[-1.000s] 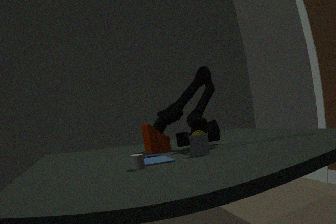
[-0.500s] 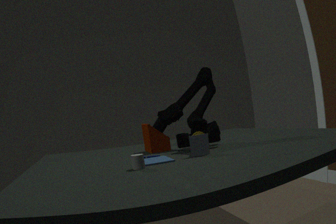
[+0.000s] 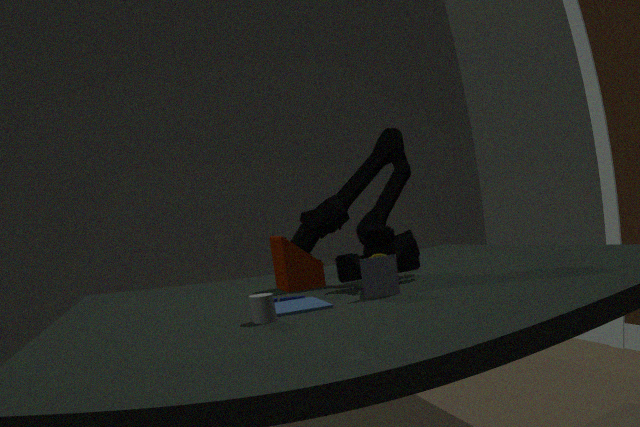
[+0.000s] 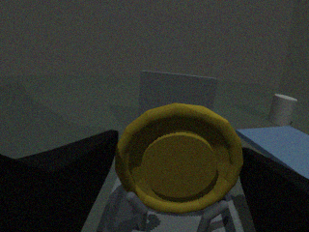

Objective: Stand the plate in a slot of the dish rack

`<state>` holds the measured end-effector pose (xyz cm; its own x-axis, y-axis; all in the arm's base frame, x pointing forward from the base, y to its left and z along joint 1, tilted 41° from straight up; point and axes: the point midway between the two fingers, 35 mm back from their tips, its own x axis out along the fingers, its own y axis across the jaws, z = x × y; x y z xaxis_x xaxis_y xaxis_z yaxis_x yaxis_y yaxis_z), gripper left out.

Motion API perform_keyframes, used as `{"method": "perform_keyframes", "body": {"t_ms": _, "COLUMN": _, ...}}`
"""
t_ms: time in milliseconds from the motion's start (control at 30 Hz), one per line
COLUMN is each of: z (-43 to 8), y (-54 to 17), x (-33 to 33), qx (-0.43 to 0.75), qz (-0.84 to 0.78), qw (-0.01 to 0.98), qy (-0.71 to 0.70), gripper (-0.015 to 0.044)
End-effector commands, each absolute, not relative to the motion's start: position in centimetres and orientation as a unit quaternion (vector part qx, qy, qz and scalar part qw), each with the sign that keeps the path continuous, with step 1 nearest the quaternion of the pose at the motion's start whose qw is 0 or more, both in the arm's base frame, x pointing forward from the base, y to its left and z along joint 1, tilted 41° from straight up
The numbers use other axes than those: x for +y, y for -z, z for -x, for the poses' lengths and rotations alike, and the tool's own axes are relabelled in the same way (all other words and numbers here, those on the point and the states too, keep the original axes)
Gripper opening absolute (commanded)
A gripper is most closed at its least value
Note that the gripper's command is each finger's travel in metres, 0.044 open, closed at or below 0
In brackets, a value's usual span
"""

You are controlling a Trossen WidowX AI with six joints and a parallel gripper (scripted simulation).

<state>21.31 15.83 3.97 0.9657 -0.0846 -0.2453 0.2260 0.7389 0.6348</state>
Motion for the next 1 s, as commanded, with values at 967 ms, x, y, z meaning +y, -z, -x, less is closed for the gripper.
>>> {"method": "perform_keyframes", "body": {"t_ms": 967, "z": -24.0, "y": -13.4, "x": 9.1, "qx": 0.103, "qz": -0.328, "qw": 0.935, "qy": 0.087, "gripper": 0.0400}}
